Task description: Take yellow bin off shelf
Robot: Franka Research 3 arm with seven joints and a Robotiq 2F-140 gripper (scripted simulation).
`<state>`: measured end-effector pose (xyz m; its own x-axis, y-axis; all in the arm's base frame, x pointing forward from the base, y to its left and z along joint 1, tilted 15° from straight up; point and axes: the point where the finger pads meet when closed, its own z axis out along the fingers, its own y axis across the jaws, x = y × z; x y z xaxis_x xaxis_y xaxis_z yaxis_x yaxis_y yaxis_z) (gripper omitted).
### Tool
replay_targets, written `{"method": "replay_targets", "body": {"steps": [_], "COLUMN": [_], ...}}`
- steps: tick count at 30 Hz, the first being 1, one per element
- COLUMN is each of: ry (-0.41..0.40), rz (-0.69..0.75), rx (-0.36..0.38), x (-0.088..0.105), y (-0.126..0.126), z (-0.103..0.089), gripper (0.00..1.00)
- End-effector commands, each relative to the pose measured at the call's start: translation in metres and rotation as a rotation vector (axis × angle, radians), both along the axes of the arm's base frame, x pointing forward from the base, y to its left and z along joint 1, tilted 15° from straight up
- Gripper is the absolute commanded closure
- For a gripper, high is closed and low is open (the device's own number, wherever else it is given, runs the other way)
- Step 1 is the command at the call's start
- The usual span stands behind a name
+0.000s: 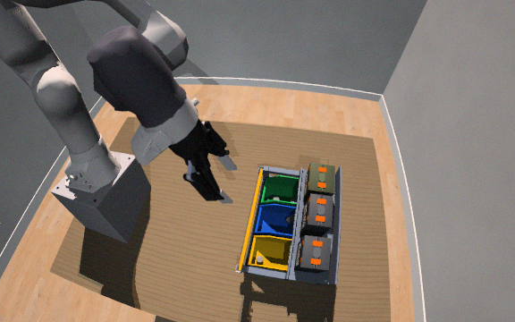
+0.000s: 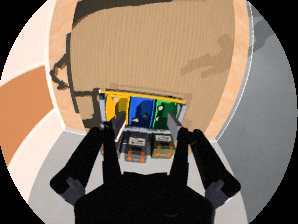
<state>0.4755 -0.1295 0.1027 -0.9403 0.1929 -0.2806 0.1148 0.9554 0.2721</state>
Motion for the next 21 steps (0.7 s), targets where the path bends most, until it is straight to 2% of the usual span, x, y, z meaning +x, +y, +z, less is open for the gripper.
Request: {"method": "replay_targets", "body": {"steps": [1, 21], "ry": [-0.057, -0.057], "rz": [-0.099, -0.099], "rx": [-0.036, -0.036], "x": [0.0094, 0.0071], "y": [-0.0138, -0.0119], "z": [0.0041, 0.0040], "gripper": [0.43, 0.43]}}
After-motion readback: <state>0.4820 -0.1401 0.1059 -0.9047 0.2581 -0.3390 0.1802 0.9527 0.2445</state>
